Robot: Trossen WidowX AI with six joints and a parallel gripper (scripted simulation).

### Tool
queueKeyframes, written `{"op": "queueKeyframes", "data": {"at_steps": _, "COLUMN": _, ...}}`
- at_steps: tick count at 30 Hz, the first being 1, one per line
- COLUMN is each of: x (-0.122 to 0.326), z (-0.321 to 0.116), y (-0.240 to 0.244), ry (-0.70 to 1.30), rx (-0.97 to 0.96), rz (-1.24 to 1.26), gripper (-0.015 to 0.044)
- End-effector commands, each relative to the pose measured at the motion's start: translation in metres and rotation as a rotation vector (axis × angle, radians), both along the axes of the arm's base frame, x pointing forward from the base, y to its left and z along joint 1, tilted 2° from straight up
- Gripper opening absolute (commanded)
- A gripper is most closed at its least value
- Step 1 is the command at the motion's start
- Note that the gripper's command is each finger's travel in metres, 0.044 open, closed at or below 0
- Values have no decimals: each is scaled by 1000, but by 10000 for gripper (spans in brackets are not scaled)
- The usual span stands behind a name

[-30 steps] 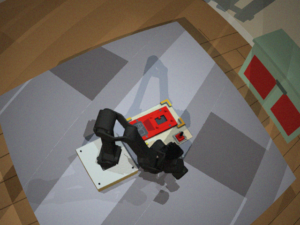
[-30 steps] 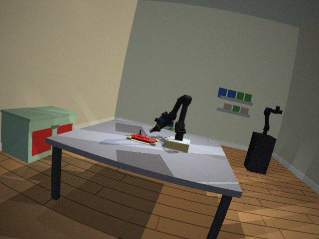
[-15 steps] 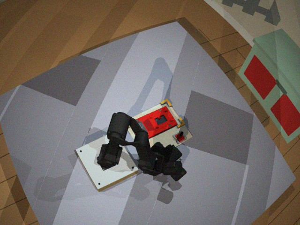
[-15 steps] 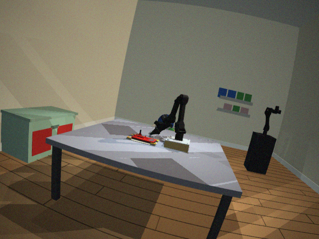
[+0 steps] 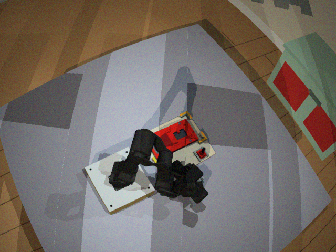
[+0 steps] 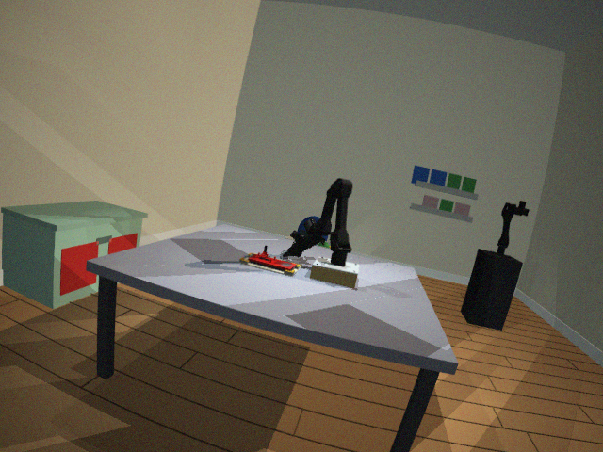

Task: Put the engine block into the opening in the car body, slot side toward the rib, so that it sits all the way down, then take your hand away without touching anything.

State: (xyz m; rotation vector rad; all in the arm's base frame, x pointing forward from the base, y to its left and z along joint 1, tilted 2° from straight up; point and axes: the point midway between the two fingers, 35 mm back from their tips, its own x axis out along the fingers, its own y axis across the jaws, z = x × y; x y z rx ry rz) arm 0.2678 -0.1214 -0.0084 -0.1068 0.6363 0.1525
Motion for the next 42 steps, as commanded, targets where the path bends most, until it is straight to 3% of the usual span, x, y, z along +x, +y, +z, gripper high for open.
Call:
{"op": "queueKeyframes", "data": {"at_steps": 1, "x": 0, "z": 0, "y": 0, "ry": 0, "rx": -1, "rz": 0, "gripper": 157}}
{"op": "queueKeyframes", "data": {"at_steps": 12, "x": 0, "z": 0, "y": 0, "ry": 0, "rx": -1, "rz": 0, "gripper": 440}}
{"op": "queueKeyframes", "data": {"at_steps": 30, "x": -32, "z": 30, "y": -5, "ry": 18, "rx": 6, "rz": -4, "gripper": 440}}
{"op": "queueKeyframes", "data": {"at_steps": 42, "x": -30, "z": 28, "y": -6, "ry": 21, "rx": 7, "rz": -11, "gripper": 440}}
